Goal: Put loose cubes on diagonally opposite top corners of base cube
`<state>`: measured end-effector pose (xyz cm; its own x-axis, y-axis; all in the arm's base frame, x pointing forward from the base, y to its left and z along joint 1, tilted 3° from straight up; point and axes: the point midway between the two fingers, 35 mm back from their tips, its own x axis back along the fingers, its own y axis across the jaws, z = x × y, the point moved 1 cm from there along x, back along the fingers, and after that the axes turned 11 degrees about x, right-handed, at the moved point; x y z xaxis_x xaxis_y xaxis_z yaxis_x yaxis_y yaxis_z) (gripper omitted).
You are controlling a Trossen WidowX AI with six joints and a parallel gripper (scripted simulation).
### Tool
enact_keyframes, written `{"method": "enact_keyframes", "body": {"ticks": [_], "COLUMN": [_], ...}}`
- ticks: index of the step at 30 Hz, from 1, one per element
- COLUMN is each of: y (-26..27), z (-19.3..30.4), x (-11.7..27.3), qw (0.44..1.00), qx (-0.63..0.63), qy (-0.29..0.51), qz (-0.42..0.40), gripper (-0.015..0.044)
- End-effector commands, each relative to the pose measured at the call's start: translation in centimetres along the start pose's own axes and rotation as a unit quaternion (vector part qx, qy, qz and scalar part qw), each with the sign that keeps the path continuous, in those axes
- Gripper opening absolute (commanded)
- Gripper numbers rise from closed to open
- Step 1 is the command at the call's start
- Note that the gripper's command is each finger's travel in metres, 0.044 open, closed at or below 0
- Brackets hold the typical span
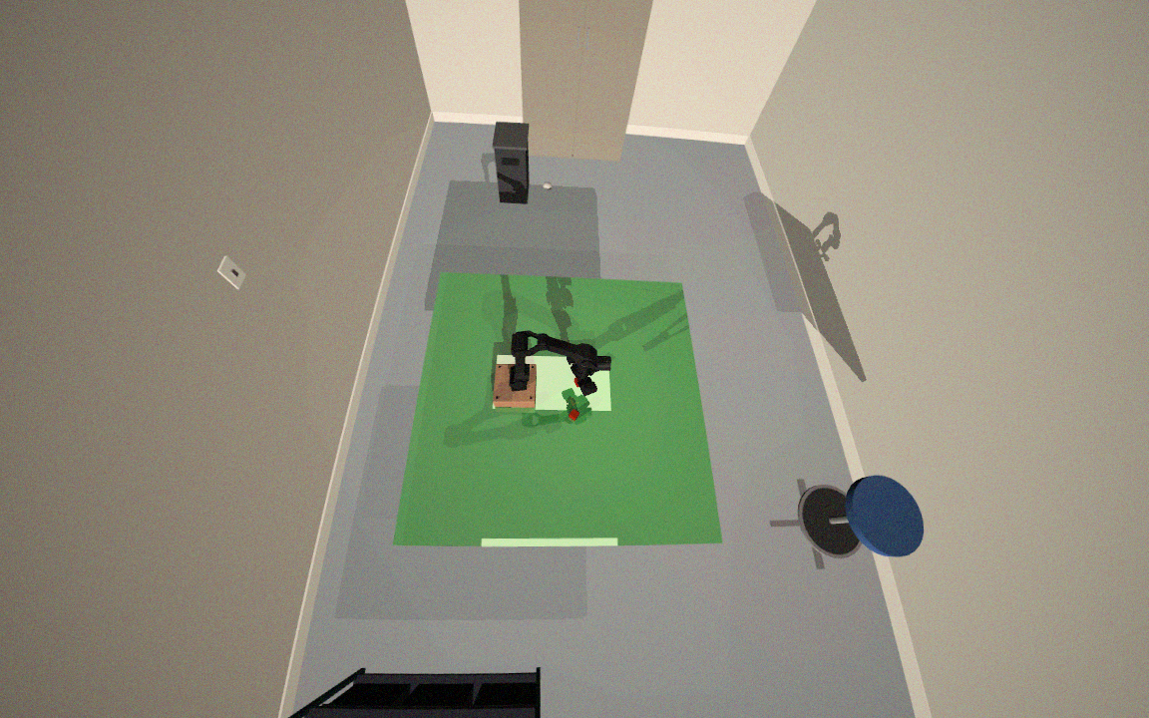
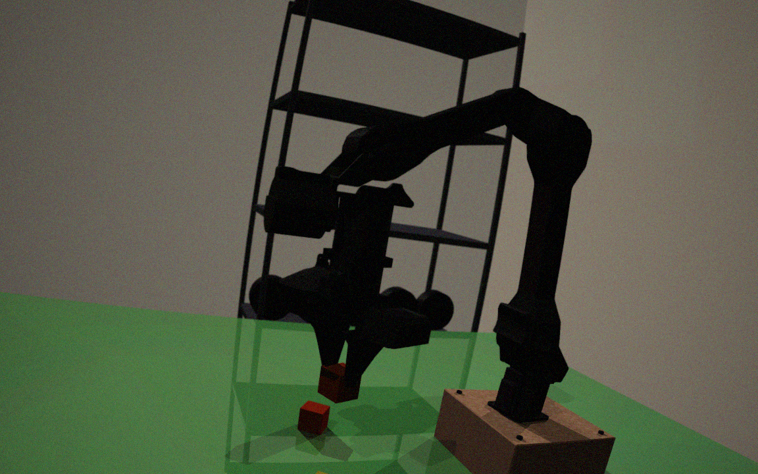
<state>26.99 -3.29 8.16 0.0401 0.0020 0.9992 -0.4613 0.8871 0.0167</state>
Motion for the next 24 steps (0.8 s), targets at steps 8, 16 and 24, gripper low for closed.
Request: {"method": "enact_keyframes", "body": {"ticks": [8,16,24], "y": [1.1,1.9,2.8], "z": [-1.9,-3.0,-4.1], "x": [-0.5,-0.9,-1.2], "qw": [0.987,0.962,0.923], "qx": [-0.161,-0.274,-0.384], "qy": [-0.004,-0.004,-0.004], "qz": [-0.002,-0.003,-0.004], "gripper": [0.0105,0.0105,0.0105]}}
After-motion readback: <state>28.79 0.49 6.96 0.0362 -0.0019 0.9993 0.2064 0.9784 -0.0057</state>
